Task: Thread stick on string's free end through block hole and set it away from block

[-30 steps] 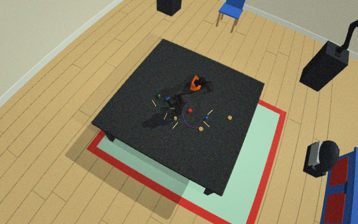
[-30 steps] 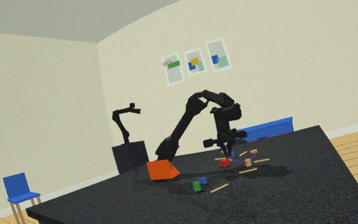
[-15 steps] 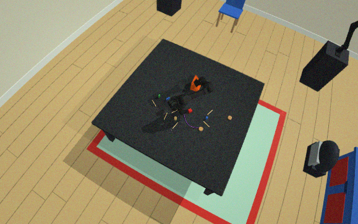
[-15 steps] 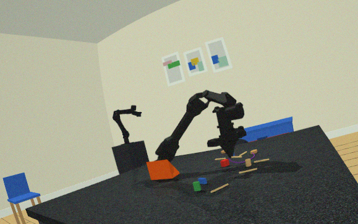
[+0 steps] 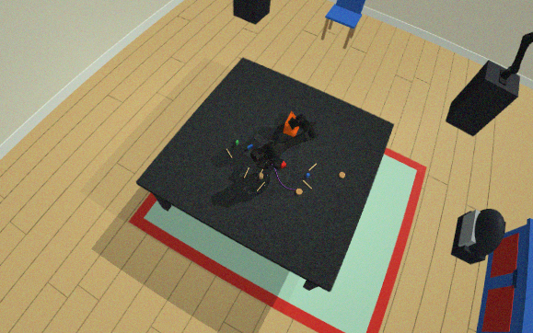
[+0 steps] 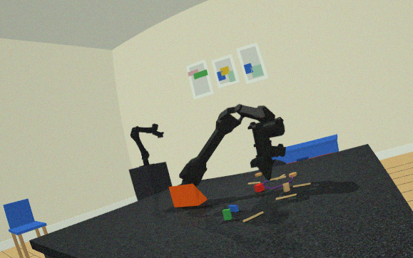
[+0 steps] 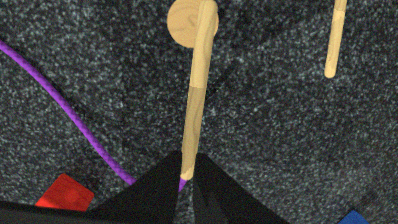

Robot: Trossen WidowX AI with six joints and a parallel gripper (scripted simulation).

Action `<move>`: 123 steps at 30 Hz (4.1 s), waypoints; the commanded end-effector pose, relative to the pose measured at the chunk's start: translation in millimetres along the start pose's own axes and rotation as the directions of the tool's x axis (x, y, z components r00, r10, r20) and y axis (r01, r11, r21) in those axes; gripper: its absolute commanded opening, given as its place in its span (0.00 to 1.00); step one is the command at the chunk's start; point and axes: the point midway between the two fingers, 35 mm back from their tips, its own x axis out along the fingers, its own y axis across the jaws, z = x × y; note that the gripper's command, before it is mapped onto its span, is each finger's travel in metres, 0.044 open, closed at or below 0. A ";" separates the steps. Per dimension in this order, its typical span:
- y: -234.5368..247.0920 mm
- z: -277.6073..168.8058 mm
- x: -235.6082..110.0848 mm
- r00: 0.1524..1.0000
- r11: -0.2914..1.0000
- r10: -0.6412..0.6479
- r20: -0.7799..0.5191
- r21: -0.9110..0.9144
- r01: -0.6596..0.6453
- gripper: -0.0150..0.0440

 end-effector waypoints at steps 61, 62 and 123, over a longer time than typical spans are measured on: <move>42.7 36.0 -2.0 1.000 -0.701 0.007 0.014 -0.713 0.015 0.25; 43.4 36.4 -2.0 1.000 -0.727 0.007 0.015 -0.687 0.015 0.25; 10.3 89.6 -3.8 1.000 -0.809 0.006 0.018 -0.587 0.015 0.25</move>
